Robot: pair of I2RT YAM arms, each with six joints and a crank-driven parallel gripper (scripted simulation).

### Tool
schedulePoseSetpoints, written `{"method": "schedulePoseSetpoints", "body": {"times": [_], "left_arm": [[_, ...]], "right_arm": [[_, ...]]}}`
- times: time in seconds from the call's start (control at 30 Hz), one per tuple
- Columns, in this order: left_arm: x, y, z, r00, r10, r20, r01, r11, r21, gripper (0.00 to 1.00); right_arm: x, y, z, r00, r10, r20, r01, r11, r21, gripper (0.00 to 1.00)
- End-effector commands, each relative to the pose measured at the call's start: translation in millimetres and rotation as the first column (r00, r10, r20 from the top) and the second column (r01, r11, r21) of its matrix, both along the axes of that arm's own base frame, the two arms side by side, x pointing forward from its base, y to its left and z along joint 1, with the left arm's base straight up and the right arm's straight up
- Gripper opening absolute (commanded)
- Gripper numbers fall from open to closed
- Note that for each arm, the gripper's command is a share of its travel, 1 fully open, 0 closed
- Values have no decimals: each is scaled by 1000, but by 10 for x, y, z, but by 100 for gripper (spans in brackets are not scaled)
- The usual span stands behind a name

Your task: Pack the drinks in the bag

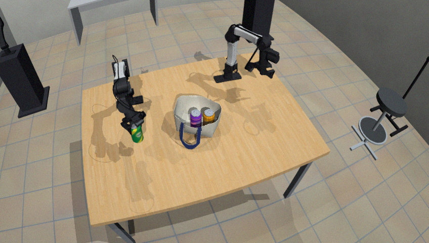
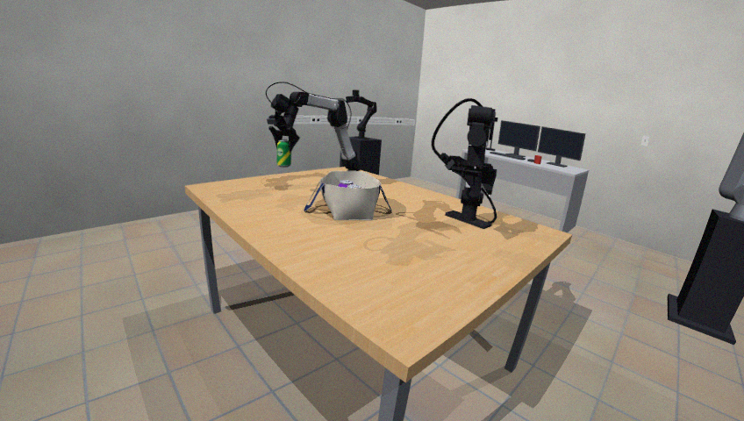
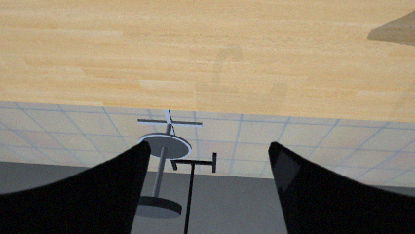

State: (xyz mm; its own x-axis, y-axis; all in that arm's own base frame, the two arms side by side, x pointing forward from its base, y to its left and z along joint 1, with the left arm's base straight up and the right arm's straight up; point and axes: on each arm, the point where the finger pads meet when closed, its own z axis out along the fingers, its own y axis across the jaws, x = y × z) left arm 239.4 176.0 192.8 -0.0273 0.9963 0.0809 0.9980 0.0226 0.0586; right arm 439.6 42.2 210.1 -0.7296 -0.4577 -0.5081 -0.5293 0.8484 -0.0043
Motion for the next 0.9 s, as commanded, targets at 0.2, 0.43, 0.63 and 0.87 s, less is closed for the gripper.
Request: {"method": "schedulePoseSetpoints", "body": {"times": [0.2,0.43,0.63,0.87], "left_arm": [[84,15,169,999,-3,46,2,1000,29,91],[84,15,169,999,-3,46,2,1000,29,91],[84,15,169,999,-3,46,2,1000,29,91],[92,23,190,999,-3,52,1,999,34,91]], "right_arm": [[-70,58,407,1000,14,14,-14,1000,8,74],[41,60,614,997,30,78,-30,1000,6,74],[-79,19,779,994,22,109,-23,1000,11,74],[99,19,705,986,25,165,-28,1000,14,74]]}}
